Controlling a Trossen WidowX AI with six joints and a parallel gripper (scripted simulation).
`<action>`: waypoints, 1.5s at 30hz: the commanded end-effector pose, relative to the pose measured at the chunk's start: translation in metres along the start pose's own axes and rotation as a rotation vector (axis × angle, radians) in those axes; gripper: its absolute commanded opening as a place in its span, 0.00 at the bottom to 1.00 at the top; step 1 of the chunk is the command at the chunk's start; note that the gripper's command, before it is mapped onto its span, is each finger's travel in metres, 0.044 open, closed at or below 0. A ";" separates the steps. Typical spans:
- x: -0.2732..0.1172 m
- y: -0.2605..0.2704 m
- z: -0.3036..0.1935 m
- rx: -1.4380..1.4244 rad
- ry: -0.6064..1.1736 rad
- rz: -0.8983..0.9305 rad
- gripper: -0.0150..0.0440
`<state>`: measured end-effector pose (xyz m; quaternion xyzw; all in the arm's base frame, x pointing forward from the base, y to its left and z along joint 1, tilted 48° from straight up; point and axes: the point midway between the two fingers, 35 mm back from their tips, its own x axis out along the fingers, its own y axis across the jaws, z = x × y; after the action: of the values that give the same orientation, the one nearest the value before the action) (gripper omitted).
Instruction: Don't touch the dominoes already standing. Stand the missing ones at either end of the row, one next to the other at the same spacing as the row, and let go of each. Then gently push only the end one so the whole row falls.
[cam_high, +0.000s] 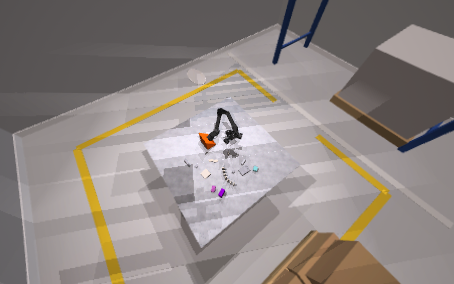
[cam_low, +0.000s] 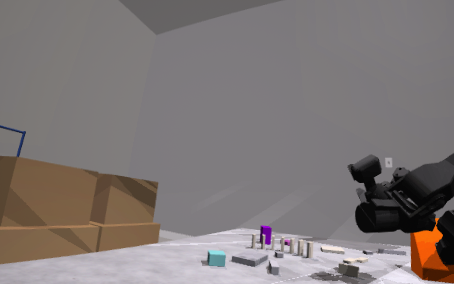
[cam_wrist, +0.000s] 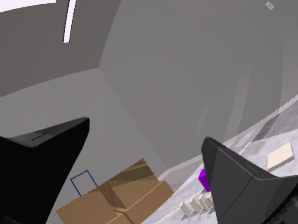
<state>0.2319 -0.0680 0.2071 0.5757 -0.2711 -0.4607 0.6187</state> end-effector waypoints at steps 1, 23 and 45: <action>0.001 -0.001 -0.001 -0.018 0.000 -0.007 0.98; 0.059 -0.131 -0.027 -1.712 0.820 -0.753 1.00; 0.068 -0.189 -0.031 -1.937 1.973 -0.418 1.00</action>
<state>0.2379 -0.0973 0.0408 0.0581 0.6875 -0.3173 0.6506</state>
